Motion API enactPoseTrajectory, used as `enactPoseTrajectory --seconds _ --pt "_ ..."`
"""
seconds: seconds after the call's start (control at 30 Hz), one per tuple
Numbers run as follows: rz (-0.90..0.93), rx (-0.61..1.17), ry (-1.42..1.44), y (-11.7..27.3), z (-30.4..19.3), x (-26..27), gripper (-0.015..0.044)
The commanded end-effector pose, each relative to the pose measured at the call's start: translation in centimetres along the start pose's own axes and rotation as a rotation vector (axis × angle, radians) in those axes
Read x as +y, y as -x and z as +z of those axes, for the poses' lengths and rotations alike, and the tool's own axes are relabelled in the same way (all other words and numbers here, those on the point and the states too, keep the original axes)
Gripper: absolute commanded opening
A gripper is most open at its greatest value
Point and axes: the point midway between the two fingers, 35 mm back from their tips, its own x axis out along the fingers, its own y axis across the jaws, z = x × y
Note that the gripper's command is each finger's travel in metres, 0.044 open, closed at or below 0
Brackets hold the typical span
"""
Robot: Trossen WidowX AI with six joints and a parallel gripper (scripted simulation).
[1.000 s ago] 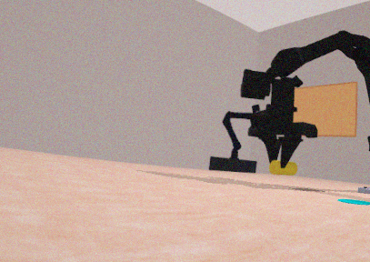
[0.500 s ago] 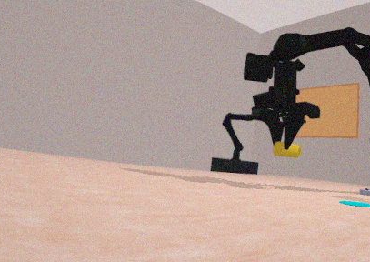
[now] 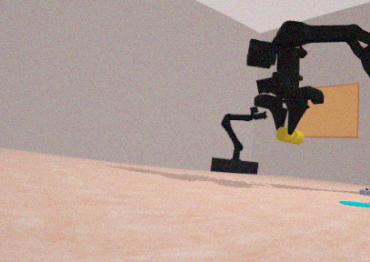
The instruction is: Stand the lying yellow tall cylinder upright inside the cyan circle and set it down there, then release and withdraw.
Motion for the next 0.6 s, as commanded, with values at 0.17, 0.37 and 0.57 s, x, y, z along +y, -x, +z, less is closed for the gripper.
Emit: enactPoseTrajectory --seconds 0.17,0.37,0.57 --pt "0.0 -0.007 0.11 0.5 1.4 2.4 0.0105" --pt "0.0 -0.008 0.183 0.7 2.3 4.2 0.0105" --pt "0.001 -0.009 0.257 0.8 3.0 6.0 0.0105"
